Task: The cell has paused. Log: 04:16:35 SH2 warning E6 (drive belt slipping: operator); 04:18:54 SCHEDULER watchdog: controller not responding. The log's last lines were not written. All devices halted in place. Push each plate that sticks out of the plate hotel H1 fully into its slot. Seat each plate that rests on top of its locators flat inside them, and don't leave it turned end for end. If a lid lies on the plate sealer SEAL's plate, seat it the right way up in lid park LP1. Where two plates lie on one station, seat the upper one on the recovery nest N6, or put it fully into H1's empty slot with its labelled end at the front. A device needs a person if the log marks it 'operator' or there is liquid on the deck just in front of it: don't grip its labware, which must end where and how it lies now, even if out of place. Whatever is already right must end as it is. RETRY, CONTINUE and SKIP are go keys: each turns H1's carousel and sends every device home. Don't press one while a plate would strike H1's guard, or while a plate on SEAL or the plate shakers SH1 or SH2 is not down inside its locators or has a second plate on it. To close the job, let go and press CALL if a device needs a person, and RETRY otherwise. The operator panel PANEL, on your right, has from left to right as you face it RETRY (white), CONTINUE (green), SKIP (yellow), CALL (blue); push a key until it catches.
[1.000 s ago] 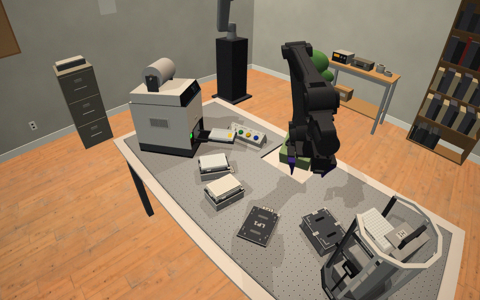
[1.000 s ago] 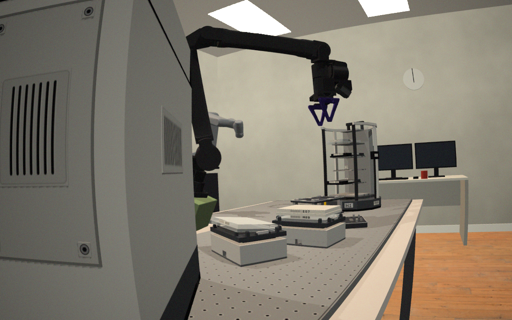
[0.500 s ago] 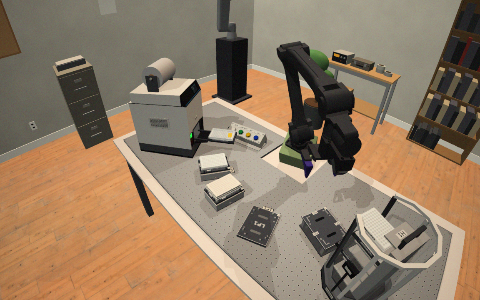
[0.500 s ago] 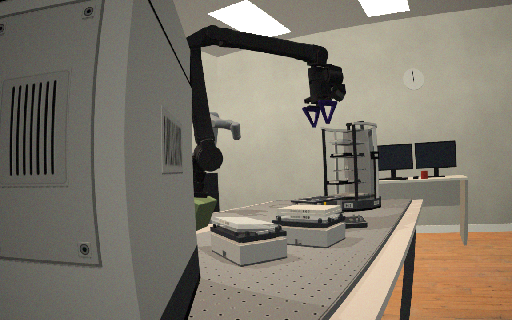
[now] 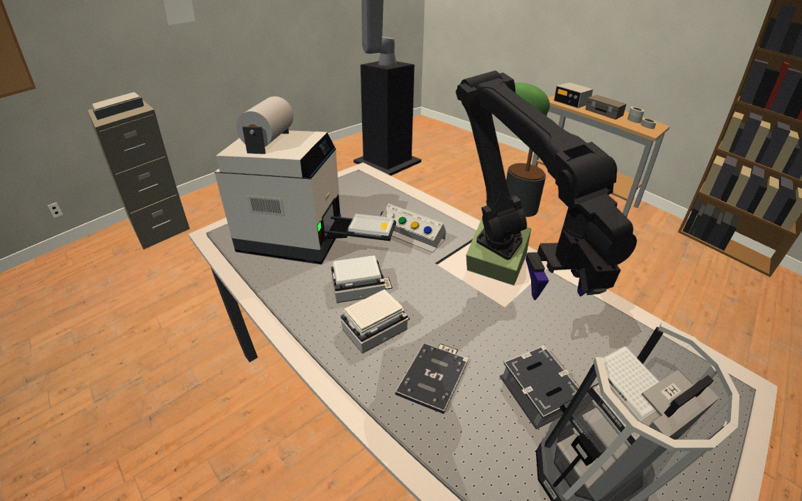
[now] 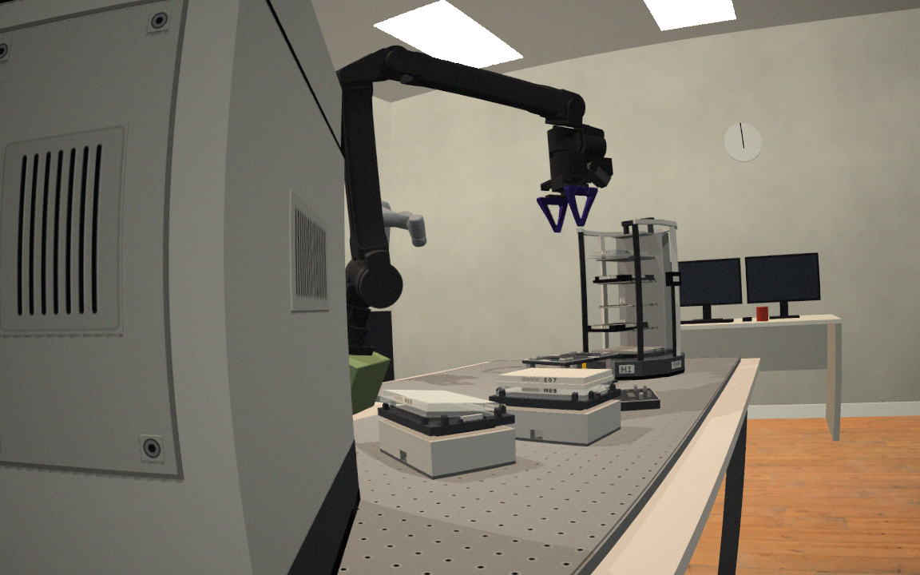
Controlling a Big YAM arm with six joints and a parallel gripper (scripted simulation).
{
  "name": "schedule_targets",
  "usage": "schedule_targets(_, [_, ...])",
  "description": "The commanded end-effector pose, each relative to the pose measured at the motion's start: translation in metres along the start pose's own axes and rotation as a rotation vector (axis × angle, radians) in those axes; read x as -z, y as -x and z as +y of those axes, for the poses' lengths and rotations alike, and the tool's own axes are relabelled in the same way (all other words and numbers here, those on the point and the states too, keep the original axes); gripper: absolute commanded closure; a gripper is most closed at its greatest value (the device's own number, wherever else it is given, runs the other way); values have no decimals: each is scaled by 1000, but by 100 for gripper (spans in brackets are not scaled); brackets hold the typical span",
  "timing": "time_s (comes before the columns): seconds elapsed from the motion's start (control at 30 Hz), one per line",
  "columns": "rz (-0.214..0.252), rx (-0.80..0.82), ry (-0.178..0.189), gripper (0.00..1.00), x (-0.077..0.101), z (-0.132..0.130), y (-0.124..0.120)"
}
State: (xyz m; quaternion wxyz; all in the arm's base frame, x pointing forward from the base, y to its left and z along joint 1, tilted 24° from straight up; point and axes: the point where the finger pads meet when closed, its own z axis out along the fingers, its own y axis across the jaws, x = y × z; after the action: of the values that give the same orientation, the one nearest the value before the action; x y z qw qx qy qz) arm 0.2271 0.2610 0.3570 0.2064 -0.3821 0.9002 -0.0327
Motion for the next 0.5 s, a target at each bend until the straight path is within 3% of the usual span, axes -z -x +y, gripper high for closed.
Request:
schedule_targets(0.0, [-37,-28,11,0,21,12,17])
schedule_targets(0.23, [-36,-29,13,0,21,36,21])
schedule_targets(0.27, [-27,-12,8,0,0,44,11])
schedule_targets(0.3, [-80,-16,20,0,12,39,9])
schedule_targets(0.37, [-80,-16,20,0,12,39,9])
schedule_targets(0.47, [-144,12,24,0,11,34,9])
